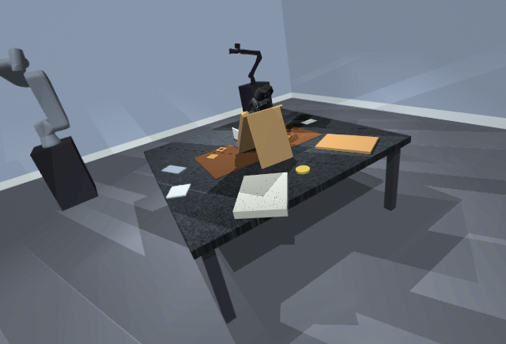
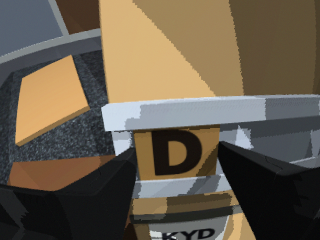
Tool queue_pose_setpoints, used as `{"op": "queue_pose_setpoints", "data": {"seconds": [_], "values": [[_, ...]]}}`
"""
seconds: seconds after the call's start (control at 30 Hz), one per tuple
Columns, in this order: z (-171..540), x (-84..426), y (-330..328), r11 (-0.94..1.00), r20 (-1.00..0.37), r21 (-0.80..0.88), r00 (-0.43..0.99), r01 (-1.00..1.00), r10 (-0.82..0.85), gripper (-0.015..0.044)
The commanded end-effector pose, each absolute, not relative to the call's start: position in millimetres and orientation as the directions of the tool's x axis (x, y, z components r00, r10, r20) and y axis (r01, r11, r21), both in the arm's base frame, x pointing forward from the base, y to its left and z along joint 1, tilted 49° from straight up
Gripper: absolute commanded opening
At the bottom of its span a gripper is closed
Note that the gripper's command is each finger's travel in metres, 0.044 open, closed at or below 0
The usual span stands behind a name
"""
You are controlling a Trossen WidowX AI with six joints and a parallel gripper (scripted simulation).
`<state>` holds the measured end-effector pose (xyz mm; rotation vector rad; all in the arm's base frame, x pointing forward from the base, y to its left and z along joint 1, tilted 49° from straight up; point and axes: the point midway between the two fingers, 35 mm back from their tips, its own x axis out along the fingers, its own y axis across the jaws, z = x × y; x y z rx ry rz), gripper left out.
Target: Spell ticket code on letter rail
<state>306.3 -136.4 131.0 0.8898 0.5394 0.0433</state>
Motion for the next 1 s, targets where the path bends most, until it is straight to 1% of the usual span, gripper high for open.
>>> {"op": "queue_pose_setpoints", "data": {"seconds": [0.0, 0.97], "values": [[127.6, 305.7, -137.7, 0.638, -0.429, 0.749, 0.865, 0.179, 0.26, 0.0], [113.4, 302.2, -150.2, 0.639, -0.429, 0.748, 0.865, 0.179, 0.259, 0.0]]}}
